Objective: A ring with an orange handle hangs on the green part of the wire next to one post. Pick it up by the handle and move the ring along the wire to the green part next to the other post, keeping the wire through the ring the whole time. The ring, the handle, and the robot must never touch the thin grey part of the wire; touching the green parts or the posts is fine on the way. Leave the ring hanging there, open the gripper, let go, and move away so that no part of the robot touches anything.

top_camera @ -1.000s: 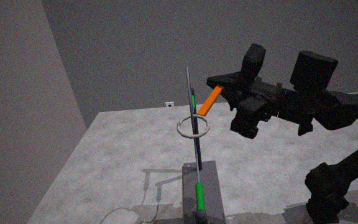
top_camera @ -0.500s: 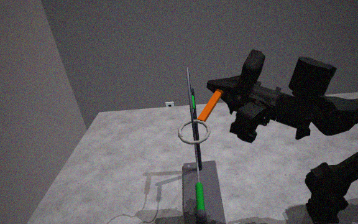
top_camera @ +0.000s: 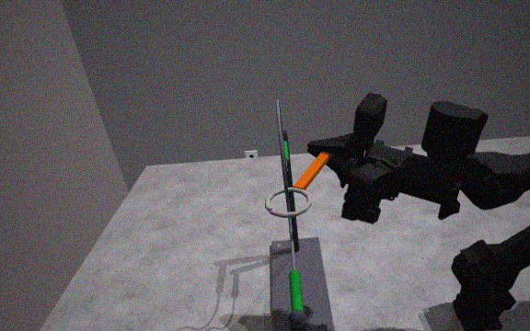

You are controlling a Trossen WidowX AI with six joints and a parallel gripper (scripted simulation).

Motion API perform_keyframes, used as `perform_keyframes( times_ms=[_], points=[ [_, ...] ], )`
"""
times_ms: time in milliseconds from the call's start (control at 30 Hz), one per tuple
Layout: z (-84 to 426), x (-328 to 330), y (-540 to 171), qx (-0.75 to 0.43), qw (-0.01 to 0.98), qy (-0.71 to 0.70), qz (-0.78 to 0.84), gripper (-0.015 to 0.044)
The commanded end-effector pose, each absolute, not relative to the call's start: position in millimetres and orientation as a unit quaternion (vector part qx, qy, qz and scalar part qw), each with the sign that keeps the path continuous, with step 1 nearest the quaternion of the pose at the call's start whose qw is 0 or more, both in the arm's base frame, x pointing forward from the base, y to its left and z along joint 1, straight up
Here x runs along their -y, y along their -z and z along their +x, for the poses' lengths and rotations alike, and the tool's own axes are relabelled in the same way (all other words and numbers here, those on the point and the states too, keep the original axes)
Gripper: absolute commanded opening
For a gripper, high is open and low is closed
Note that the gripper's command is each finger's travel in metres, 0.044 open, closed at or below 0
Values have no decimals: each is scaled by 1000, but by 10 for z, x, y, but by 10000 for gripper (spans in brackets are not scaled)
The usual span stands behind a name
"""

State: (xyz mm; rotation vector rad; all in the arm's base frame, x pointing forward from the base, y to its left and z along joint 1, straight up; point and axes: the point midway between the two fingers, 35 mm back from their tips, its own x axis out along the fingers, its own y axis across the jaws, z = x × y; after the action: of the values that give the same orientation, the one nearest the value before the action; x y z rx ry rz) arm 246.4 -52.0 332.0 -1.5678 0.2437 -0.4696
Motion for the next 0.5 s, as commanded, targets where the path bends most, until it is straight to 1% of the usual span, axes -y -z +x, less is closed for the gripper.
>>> perform_keyframes(
  times_ms=[0, 467],
  points=[
    [2464, 517, -3174, -120, 705, 202, -669, -150],
    [2464, 386, -2661, -158, 808, 171, -542, -150]
  ],
)
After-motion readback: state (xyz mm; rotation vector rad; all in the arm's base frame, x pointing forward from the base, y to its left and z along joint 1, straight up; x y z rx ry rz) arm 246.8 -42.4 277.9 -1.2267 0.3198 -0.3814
